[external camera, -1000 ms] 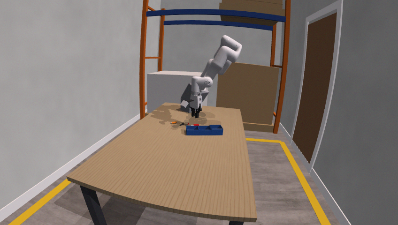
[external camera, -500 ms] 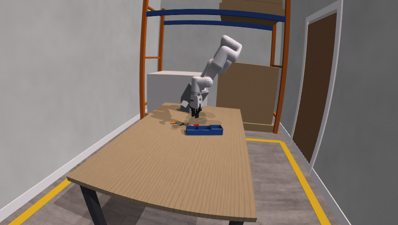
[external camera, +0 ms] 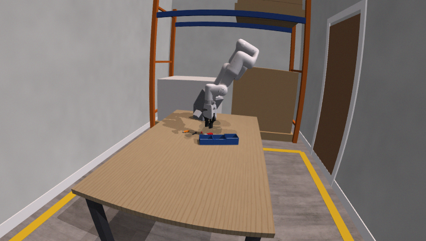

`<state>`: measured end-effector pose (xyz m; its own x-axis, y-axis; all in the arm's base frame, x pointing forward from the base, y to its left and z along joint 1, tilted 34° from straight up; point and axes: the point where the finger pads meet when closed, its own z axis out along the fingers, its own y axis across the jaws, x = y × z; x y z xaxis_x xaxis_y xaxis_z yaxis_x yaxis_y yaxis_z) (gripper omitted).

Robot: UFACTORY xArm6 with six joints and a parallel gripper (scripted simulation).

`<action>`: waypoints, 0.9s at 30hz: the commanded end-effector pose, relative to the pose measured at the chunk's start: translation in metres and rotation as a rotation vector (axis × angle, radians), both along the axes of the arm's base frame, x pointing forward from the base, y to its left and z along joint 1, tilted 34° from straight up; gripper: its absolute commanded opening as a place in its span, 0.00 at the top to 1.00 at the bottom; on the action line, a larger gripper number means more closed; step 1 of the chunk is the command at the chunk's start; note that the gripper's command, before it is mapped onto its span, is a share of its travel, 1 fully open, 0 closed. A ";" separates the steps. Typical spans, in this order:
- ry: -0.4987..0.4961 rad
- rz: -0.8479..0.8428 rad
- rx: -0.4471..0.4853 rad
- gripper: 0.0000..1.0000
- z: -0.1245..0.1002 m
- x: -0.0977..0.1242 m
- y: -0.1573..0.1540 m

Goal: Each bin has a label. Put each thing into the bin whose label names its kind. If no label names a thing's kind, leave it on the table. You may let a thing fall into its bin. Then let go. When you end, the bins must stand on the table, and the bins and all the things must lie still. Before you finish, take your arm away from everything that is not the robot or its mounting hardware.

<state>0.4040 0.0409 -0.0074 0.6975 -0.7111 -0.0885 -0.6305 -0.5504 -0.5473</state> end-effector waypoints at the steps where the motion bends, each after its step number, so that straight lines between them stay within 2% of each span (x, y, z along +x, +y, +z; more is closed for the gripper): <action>1: -0.003 -0.001 0.000 0.62 -0.010 0.005 0.005; 11: -0.003 -0.001 0.000 0.62 -0.037 0.017 0.019; 27: -0.003 -0.001 0.000 0.62 -0.048 0.021 0.025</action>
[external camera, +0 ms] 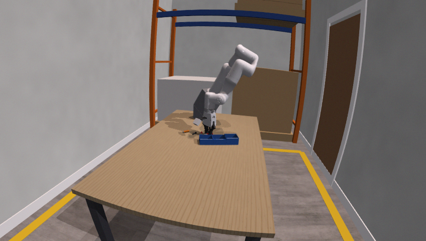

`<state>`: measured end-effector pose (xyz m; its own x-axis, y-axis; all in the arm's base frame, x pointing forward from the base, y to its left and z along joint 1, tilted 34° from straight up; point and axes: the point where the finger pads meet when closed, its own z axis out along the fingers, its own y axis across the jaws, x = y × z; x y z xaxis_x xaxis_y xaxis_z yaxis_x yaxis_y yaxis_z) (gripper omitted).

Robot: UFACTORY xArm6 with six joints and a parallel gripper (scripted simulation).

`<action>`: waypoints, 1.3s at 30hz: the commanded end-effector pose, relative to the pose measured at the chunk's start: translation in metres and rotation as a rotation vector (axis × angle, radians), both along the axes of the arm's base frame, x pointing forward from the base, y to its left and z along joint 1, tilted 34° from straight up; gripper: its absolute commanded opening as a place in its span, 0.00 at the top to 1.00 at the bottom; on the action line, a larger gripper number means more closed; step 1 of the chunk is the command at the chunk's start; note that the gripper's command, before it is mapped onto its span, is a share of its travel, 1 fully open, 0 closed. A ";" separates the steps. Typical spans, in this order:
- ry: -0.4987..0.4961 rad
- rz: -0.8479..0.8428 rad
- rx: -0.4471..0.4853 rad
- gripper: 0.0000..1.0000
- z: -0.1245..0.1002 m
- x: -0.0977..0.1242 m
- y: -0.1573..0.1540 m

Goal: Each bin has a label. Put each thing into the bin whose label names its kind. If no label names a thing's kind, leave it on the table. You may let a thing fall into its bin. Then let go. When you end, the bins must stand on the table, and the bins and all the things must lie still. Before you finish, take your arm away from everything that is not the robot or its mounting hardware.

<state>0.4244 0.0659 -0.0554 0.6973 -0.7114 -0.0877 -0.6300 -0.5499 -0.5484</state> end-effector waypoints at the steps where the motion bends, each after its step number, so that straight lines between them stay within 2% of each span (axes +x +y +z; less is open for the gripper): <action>1: -0.002 -0.001 0.000 0.62 0.000 0.001 0.000; 6: -0.002 -0.001 0.000 0.62 0.000 0.001 0.000; 7: -0.002 -0.001 0.000 1.00 0.000 0.001 0.000; 39: -0.002 -0.001 0.000 1.00 0.003 -0.001 -0.002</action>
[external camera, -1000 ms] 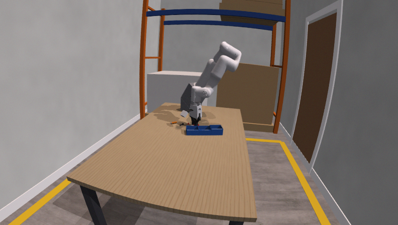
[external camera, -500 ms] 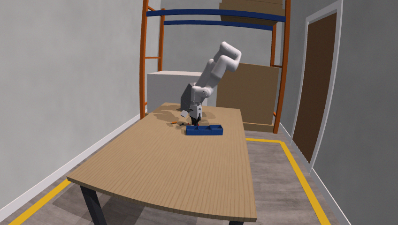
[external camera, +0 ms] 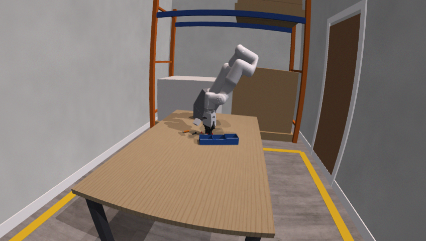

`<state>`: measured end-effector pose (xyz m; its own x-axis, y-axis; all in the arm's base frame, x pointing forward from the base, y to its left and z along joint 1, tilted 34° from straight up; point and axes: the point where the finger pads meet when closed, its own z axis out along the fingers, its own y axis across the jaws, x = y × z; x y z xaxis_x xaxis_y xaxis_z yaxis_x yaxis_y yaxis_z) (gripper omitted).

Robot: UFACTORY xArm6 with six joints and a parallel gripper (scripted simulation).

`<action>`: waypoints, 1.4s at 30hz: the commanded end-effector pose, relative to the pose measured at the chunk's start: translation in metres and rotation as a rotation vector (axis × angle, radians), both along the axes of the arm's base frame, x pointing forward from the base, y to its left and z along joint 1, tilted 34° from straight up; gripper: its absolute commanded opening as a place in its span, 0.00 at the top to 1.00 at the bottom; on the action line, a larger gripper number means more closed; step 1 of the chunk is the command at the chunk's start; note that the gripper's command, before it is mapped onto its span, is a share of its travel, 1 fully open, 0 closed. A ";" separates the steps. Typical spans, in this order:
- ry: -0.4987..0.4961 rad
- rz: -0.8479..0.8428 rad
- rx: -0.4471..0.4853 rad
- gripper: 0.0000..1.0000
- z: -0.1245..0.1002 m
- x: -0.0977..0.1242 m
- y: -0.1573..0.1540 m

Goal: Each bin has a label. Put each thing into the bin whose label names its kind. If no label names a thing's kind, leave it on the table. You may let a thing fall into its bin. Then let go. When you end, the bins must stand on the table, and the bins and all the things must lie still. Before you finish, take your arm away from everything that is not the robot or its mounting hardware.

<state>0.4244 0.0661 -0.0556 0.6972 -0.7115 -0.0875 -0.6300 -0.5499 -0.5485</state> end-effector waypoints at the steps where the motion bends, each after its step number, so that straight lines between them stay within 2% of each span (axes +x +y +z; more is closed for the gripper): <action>1: -0.002 -0.001 0.000 1.00 0.006 -0.002 -0.003; 19: -0.002 -0.001 -0.001 1.00 0.050 -0.020 -0.027; 36: -0.002 -0.001 -0.001 1.00 0.056 -0.022 -0.029; 41: -0.002 -0.001 -0.001 1.00 0.065 0.006 -0.034; 42: -0.002 -0.001 -0.001 1.00 0.065 0.006 -0.034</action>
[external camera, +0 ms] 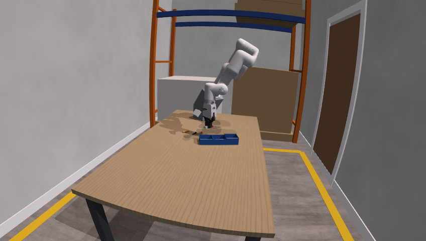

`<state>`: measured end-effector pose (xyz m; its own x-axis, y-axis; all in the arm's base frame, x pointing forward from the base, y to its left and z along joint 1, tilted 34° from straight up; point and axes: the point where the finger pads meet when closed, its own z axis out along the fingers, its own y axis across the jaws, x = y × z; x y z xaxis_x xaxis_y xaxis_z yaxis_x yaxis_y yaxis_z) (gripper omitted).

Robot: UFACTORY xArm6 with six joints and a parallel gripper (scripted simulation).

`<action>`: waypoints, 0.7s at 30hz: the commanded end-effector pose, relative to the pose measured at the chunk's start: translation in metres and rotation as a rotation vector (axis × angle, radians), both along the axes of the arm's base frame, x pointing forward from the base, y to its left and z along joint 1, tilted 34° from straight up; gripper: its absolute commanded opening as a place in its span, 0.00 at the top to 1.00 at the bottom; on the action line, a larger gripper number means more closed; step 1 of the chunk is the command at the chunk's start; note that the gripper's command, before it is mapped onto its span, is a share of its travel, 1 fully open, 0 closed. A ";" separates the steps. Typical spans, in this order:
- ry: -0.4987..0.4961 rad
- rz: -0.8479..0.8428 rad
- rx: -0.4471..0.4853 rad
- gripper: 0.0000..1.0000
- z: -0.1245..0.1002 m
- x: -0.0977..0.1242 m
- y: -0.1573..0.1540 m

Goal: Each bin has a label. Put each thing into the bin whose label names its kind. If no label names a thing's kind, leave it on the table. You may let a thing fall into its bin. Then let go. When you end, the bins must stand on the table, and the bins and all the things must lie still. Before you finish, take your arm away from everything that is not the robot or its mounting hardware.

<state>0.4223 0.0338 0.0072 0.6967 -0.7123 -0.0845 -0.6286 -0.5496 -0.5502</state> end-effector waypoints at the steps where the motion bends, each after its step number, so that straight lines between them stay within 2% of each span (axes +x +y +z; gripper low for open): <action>1: 0.001 0.000 0.000 1.00 0.002 0.008 -0.001; 16: 0.239 -0.462 0.193 1.00 0.031 0.093 -0.014; 21: 0.249 -0.473 0.197 1.00 0.033 0.098 -0.015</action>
<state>0.5154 0.0199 0.0387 0.2593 -0.8975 -0.3567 -0.8883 -0.0767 -0.4527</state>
